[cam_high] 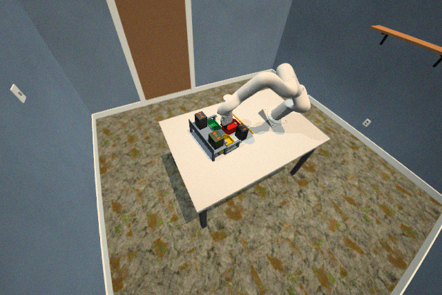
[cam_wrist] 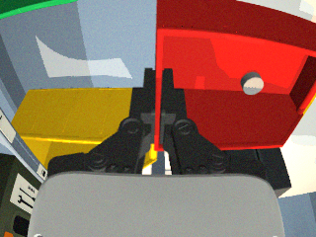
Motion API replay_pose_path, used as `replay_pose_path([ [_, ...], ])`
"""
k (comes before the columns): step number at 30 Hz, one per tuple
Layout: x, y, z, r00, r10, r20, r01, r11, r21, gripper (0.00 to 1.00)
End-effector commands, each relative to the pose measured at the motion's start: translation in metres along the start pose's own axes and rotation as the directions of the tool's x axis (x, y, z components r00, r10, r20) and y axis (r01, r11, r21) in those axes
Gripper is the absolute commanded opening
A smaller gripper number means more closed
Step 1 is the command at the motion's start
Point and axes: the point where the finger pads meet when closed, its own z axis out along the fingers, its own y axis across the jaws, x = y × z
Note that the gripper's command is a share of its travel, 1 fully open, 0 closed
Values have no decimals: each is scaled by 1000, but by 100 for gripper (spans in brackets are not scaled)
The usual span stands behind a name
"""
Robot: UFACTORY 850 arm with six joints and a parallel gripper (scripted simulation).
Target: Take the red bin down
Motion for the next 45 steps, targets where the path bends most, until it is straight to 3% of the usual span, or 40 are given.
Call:
replay_pose_path([
  [1,0,-1,-1,1000,0,-1,0,1000,2,0],
  [24,0,-1,0,1000,0,-1,0,1000,2,0],
  [45,0,21,0,1000,0,-1,0,1000,2,0],
])
